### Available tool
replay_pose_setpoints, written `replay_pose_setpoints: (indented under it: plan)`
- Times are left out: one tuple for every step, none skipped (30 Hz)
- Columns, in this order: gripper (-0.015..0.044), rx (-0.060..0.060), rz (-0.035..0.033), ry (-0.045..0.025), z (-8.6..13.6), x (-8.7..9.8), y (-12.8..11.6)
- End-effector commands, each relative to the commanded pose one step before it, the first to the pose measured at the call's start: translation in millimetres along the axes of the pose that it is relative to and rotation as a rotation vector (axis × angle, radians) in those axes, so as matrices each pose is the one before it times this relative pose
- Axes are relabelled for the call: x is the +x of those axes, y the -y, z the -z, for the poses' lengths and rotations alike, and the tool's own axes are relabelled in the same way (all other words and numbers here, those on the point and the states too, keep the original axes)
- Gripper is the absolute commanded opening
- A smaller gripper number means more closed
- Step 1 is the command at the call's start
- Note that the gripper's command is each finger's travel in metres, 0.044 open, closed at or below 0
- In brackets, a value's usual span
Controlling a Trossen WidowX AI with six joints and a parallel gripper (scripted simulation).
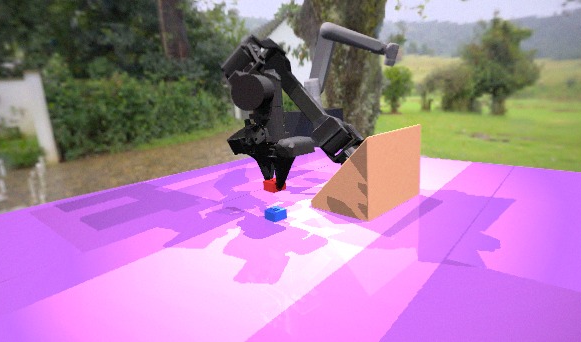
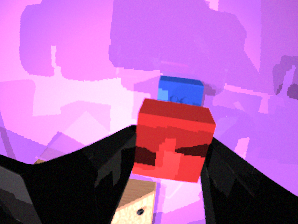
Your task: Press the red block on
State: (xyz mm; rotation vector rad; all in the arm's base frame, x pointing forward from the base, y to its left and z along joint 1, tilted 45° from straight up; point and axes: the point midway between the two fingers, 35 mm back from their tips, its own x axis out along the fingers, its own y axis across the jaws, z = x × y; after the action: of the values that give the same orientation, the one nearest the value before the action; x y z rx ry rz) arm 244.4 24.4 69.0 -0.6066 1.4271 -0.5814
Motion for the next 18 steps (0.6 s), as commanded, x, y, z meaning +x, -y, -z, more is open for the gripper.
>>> replay_pose_setpoints:
  plan:
    - [0.0000,-0.0316,0.00354,0.00565,2.69,2.77,4.69]
    - [0.0000,0.0000,-0.00003,0.00002,-0.10,0.72,0.02]
    - [0.0000,0.0000,-0.00008,0.00006,-0.29,2.17,0.08]
    - [0.0000,0.0000,-0.00005,0.00009,-0.45,3.61,0.16]
    - [0.0000,0.0001,0.00008,0.00010,-0.51,4.74,0.27]
    - [0.0000,0.0001,0.00025,0.00007,-0.43,4.72,0.32]
    - [0.0000,0.0001,0.00031,0.00003,-0.26,3.58,0.28]
    - [0.0000,0.0001,0.00023,0.00001,-0.13,2.14,0.18]
    - [0.0000,0.0000,0.00009,0.00000,-0.04,0.71,0.06]
    - [0.0000,0.0000,0.00001,0.00000,0.00,0.27,0.00]
    - [0.0000,0.0000,0.00003,0.00001,0.01,0.81,0.00]
    - [0.0000,0.0000,0.00006,0.00001,0.02,1.35,0.01]
    - [0.0000,0.0000,0.00009,0.00001,0.03,1.64,0.01]
    - [0.0000,0.0000,0.00011,0.00001,0.04,1.64,0.02]
    - [0.0000,0.0000,0.00013,0.00000,0.05,1.63,0.03]
    - [0.0000,0.0000,0.00014,0.00000,0.06,1.63,0.03]
    - [0.0000,0.0000,0.00016,0.00000,0.08,1.63,0.04]
    - [0.0000,0.0000,0.00018,-0.00001,0.09,1.62,0.04]
